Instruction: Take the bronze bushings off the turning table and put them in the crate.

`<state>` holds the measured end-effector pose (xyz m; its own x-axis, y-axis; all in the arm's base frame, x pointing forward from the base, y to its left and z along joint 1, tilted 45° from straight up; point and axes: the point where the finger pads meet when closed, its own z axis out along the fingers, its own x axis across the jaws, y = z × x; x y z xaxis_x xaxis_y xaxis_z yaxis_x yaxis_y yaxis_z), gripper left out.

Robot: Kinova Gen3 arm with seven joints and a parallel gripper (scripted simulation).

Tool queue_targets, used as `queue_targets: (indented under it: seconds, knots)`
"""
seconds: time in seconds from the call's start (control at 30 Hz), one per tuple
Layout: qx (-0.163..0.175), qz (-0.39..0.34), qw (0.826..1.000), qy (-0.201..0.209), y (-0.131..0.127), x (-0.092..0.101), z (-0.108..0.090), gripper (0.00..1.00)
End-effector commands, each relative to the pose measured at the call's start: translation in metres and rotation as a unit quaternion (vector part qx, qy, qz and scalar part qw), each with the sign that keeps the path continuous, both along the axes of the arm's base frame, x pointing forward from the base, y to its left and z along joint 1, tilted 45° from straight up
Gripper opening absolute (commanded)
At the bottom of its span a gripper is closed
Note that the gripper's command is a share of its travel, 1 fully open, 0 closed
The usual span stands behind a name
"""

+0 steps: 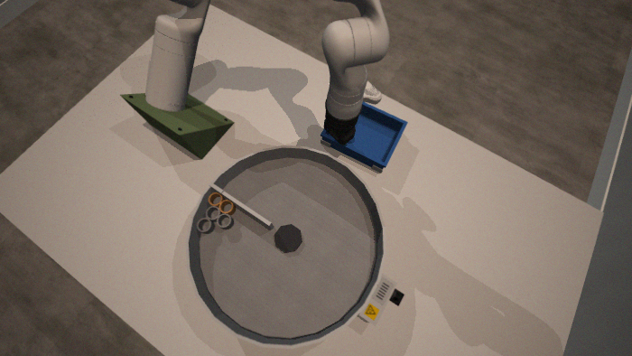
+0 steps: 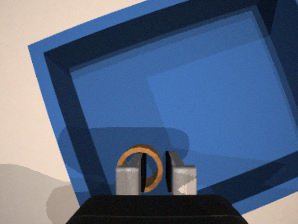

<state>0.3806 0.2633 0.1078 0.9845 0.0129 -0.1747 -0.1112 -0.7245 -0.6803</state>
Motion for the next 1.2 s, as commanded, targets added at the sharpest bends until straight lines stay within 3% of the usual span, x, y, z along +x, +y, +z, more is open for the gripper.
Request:
queue_targets:
  seconds: [0.0,1.17]
  knots:
    - [0.000,-0.001,1.000,-0.001,-0.0005,0.0007,0.0003,0.42]
    - [0.000,-0.001,1.000,-0.001,-0.0029,0.0012,0.0028,0.42]
